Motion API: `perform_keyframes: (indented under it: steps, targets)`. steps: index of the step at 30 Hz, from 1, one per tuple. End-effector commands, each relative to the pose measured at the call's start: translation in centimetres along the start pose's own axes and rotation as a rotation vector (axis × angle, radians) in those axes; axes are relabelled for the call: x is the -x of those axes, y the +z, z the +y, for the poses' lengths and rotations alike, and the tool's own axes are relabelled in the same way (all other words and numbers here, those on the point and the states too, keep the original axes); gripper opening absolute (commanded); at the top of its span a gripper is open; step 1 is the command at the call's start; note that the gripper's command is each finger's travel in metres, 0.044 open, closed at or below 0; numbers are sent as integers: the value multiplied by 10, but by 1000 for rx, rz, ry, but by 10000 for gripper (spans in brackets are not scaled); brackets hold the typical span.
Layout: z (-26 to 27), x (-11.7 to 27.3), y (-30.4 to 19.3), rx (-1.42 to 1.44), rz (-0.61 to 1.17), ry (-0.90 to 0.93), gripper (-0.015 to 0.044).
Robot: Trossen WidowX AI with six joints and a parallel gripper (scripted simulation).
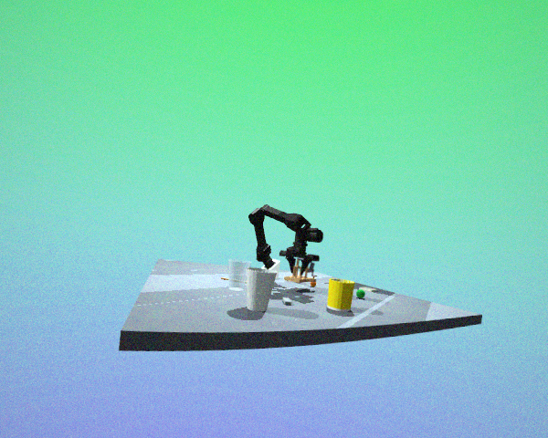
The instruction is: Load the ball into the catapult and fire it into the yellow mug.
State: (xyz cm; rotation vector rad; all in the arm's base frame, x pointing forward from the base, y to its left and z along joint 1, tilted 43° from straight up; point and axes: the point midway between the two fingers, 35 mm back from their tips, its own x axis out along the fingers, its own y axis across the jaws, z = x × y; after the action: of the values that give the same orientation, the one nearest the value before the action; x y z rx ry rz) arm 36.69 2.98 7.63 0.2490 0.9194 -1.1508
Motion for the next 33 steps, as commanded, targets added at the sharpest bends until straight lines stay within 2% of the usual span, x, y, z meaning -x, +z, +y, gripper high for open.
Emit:
perform_keyframes:
  steps: [1,28,33]
  targets:
    - [0,7,1,42,6,7,0]
    - [19,5,-7,974,-2,8,0]
    - [26,5,-13,1026,-3,9,0]
